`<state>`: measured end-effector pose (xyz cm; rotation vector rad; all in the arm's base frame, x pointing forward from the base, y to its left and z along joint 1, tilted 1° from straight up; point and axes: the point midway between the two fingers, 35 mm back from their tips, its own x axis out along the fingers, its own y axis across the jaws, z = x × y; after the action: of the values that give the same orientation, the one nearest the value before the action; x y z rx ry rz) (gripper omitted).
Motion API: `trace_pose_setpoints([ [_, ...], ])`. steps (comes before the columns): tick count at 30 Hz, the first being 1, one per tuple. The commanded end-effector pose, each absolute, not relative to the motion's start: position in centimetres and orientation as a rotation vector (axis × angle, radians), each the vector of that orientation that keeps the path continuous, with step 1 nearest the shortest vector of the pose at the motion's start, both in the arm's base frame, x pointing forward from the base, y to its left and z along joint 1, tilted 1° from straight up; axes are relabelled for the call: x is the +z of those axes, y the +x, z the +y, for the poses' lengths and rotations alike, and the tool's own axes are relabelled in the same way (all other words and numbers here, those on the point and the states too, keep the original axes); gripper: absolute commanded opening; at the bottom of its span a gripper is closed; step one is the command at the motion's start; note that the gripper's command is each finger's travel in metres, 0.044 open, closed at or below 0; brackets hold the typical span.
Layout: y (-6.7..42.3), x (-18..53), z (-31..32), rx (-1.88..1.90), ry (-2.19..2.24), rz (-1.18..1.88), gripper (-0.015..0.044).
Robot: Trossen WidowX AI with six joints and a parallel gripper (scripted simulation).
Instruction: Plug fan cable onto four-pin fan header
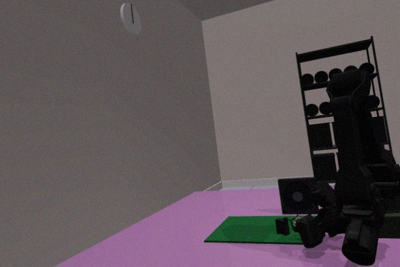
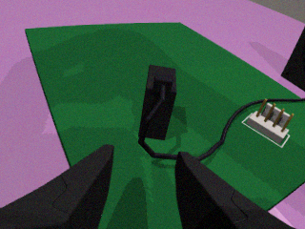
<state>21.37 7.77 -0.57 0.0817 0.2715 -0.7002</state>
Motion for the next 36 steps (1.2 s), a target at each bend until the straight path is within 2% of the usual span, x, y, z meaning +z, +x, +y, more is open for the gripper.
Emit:
trace_pose_setpoints([
  [1,20.9,-0.1,8.2,-0.708,0.090,0.272,0.0140],
  [25,18.3,4.9,10.1,-0.741,0.067,0.183,0.0140],
  [36,18.3,5.0,8.2,-0.940,0.041,0.369,0.0429],
])
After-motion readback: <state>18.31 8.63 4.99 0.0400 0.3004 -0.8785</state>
